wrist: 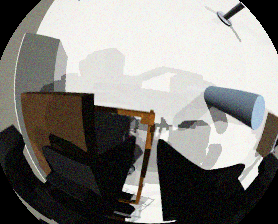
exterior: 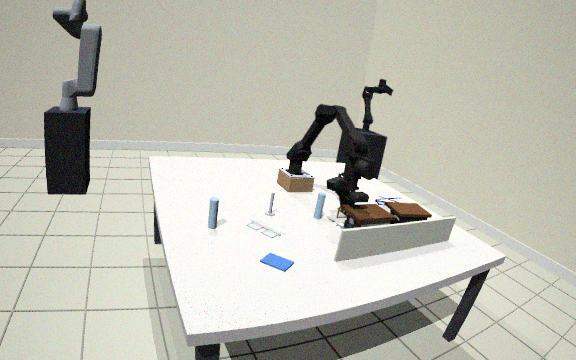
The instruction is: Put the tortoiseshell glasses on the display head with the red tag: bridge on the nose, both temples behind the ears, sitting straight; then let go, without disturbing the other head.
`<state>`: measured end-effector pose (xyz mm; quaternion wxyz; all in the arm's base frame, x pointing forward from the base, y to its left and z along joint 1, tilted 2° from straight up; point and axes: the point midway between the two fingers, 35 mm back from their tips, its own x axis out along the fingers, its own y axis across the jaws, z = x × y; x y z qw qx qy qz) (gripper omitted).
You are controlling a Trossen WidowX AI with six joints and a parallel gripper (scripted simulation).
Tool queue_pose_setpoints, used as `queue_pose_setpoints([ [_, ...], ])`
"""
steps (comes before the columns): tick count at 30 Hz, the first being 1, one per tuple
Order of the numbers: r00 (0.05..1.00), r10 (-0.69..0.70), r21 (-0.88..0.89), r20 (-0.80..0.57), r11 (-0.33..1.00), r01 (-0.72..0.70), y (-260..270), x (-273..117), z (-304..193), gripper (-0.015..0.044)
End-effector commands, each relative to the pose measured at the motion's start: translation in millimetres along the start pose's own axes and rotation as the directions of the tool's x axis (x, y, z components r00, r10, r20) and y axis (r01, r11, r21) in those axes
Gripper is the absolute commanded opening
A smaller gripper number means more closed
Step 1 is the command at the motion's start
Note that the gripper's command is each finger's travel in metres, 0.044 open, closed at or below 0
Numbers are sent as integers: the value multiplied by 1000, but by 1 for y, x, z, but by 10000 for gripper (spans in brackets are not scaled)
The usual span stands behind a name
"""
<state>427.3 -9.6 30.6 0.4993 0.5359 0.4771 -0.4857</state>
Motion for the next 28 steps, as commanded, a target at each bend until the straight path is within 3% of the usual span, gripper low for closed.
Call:
queue_pose_setpoints([
  [1,1000,0,0,0,1000,0,0,0,0,107],
  [13,999,-50,-4,5,999,50,1,-32,-1,107],
  [28,998,-55,-4,5,998,55,-53,-51,-1,107],
])
